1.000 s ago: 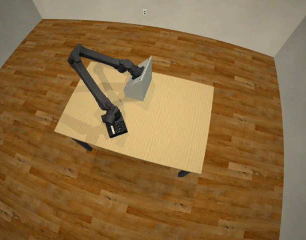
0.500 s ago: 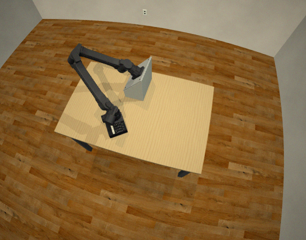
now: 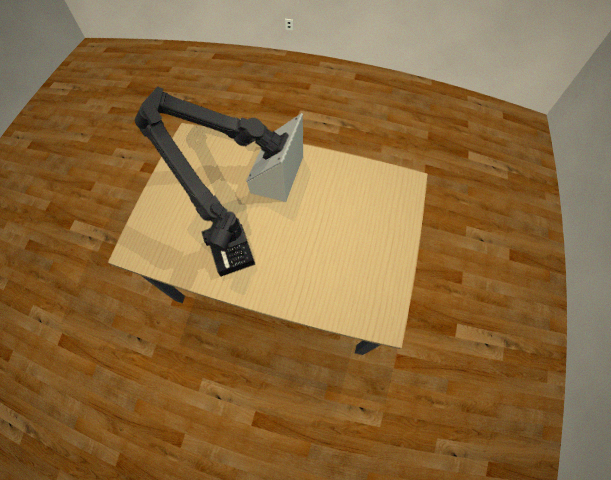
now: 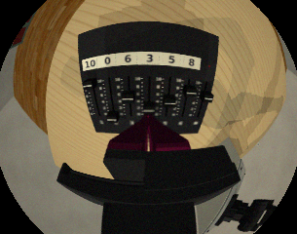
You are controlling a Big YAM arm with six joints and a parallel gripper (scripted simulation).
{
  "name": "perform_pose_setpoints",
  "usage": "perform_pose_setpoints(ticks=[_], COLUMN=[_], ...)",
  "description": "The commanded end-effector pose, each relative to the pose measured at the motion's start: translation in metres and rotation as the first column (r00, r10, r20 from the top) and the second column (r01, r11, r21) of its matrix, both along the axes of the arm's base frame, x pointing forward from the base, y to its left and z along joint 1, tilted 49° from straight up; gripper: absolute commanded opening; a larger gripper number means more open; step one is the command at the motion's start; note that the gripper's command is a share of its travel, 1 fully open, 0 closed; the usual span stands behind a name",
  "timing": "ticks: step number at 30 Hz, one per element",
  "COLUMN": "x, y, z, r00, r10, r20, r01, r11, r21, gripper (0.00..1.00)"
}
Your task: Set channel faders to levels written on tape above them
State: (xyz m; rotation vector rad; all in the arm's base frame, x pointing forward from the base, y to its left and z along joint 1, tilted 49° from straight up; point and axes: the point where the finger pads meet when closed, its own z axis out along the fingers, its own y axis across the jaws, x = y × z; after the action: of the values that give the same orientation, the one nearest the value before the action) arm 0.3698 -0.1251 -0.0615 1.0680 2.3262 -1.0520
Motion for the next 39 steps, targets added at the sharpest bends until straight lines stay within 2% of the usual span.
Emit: perform_pose_setpoints(ticks=[1, 25, 34, 39], x=[0.0191, 0.0191, 0.0193, 0.0124], y=[-0.0075, -0.0074, -0.0060, -0.0007], z=[0.0176, 0.0176, 0.0159, 0.0112], r00=[0.999, 0.999, 0.997, 0.998], r10=[-0.013, -0.014, -0.025, -0.013], r20=[0.052, 0.053, 0.076, 0.065], r01=[0.014, 0.014, 0.025, 0.013], r11=[1.000, 1.000, 1.000, 1.000], r21=[-0.005, -0.005, -0.004, -0.004], gripper=[0.00, 0.00, 0.00, 0.00])
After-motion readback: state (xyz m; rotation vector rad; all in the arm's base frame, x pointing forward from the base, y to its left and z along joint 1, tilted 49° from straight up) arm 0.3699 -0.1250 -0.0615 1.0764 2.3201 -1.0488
